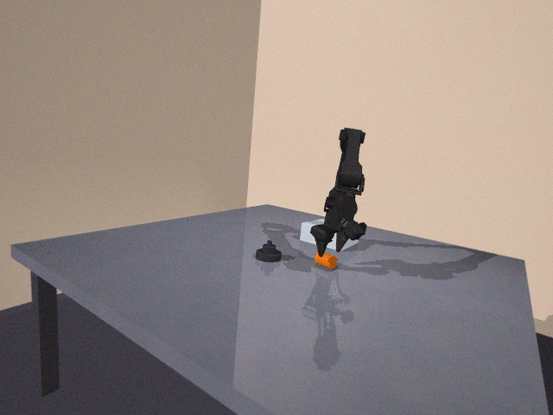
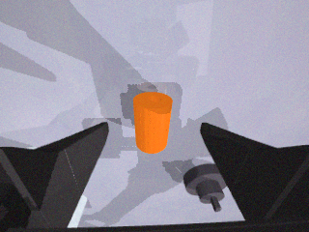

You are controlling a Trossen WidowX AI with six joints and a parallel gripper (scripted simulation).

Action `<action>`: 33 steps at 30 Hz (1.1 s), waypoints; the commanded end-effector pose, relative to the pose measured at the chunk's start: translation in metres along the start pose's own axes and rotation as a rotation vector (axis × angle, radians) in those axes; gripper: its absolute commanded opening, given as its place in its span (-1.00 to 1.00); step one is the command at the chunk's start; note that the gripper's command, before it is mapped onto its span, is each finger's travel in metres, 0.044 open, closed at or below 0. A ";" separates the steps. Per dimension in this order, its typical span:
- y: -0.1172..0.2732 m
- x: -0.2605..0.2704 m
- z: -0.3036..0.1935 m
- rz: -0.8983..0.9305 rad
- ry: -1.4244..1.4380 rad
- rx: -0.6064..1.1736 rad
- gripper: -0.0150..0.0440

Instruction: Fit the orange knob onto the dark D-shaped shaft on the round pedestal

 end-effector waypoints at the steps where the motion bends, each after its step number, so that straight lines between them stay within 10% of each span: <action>1: -0.010 0.001 -0.001 0.004 -0.003 0.012 1.00; 17: -0.033 0.003 0.002 0.005 -0.003 0.012 1.00; 25: -0.033 0.003 0.002 0.005 -0.003 0.012 0.32; 33: -0.033 0.003 0.002 0.005 -0.003 0.012 0.32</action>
Point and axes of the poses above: the point midway between the two fingers, 35 mm back from their tips, its own y axis back along the fingers, its own x axis across the jaws, z = x × y, the point moved 3 cm from there along y, back along the fingers, and after that the axes turned 11 degrees about -y, right-handed, at the moved point
